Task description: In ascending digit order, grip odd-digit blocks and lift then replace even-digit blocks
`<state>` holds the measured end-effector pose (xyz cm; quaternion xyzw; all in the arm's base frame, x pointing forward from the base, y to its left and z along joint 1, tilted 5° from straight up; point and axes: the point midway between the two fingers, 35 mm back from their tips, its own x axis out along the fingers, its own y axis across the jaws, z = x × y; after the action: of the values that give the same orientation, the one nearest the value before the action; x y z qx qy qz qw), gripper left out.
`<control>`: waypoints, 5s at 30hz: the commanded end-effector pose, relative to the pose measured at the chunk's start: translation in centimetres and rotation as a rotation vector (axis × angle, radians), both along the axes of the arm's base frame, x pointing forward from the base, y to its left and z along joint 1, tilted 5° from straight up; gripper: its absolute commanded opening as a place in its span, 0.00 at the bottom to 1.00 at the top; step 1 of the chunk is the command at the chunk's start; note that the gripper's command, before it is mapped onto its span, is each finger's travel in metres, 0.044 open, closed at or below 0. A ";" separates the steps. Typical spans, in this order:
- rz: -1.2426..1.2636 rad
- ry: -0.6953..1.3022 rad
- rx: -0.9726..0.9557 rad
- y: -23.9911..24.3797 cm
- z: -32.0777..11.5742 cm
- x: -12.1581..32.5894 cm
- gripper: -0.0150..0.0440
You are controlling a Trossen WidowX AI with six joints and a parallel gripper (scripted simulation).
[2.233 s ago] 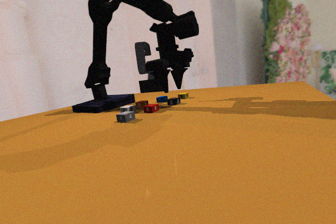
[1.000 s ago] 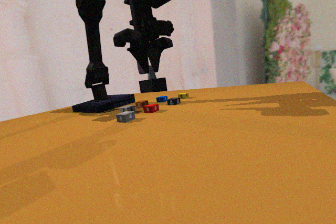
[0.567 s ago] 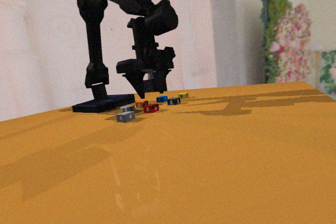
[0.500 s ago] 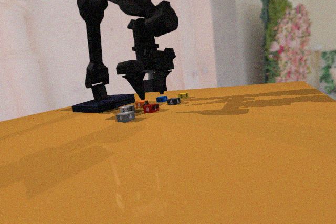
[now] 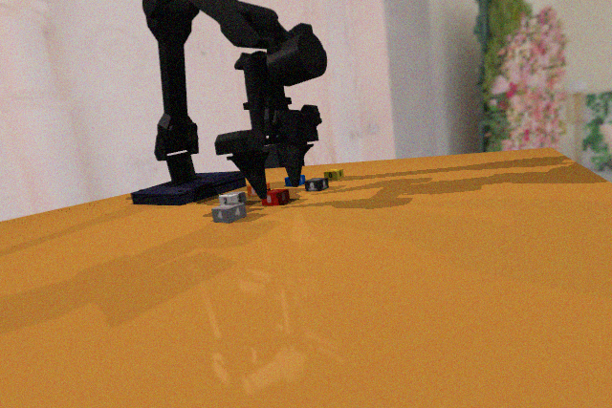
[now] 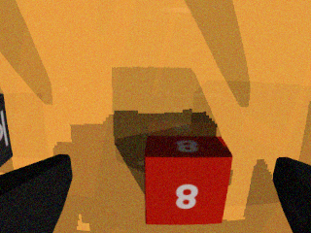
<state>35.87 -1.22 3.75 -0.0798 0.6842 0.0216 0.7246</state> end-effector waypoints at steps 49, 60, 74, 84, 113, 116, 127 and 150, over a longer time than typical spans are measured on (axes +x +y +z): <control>0.004 0.005 0.002 0.1 0.7 -0.2 0.46; 0.004 0.005 0.002 0.0 0.2 -0.2 0.46; 0.004 0.005 0.001 0.0 -0.8 -0.1 0.46; 0.004 0.005 0.001 0.0 -0.8 -0.1 0.81; 0.004 0.004 0.002 0.8 10.9 -0.8 0.46; 0.004 0.004 0.002 0.8 10.9 -0.8 0.46; 0.004 0.008 0.005 3.3 11.0 -6.0 0.46; 0.004 0.013 0.005 4.4 1.7 -12.3 0.93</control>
<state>23.51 3.39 6.68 -0.0779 0.6941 0.0257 0.7152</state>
